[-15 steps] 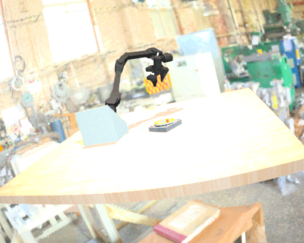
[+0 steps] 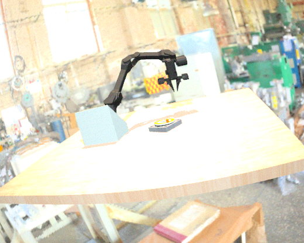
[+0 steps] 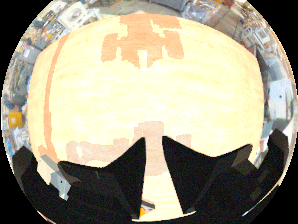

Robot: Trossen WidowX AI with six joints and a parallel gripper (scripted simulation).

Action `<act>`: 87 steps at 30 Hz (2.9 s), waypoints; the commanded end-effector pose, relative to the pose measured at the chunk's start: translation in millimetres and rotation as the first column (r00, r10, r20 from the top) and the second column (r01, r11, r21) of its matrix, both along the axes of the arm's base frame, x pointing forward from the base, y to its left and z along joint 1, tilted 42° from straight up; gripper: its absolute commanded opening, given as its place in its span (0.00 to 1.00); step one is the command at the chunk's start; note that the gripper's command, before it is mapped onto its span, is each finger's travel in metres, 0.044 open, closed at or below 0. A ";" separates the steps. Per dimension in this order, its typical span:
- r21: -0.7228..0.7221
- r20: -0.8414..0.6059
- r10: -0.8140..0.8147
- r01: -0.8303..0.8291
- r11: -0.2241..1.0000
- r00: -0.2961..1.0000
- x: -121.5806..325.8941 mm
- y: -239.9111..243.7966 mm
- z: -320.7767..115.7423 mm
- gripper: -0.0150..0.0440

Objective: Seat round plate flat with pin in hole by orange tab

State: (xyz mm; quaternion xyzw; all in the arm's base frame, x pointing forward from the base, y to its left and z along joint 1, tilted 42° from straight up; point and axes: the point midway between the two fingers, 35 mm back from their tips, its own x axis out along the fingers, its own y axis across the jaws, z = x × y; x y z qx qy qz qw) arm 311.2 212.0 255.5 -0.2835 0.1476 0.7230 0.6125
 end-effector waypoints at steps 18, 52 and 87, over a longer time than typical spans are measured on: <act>-0.692 -0.587 -0.801 0.587 0.420 -0.119 30.4 -220.2 -245.9 0.25; -0.696 -0.587 -0.799 0.585 0.416 -0.129 12.3 -203.1 -296.9 0.25; -0.697 -0.586 -0.800 0.584 0.416 -0.130 -4.6 -209.1 -302.9 0.25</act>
